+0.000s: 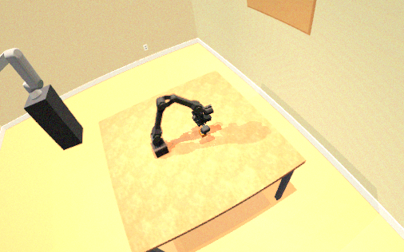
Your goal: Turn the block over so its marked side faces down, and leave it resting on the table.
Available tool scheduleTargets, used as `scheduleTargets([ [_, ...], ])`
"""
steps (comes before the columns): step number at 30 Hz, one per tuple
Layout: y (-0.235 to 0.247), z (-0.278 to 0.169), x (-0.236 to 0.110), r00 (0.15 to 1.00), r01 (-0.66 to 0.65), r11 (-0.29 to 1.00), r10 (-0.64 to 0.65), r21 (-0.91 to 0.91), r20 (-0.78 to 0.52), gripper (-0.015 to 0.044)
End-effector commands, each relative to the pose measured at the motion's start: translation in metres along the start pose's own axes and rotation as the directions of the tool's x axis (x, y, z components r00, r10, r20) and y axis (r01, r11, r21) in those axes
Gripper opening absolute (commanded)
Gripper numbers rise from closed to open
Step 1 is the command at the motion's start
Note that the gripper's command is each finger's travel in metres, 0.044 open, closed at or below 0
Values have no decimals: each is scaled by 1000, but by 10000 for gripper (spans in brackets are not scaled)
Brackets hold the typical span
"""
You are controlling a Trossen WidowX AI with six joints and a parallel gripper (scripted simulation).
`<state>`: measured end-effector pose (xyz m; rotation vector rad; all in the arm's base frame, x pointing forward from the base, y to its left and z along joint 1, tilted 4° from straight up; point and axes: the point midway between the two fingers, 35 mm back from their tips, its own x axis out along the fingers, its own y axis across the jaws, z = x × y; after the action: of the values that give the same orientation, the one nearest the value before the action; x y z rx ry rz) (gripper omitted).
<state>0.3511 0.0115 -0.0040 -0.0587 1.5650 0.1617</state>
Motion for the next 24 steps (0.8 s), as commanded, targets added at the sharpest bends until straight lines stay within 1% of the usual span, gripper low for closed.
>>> scheduleTargets([
  [1,1,-2,9,1000,-5,1000,5,3,-7,440],
  [17,1,-3,33,1000,-5,1000,5,4,-7,440],
  [23,1,-3,33,1000,-5,1000,5,4,-7,283],
  [24,1,-3,33,1000,-5,1000,5,4,-7,276],
])
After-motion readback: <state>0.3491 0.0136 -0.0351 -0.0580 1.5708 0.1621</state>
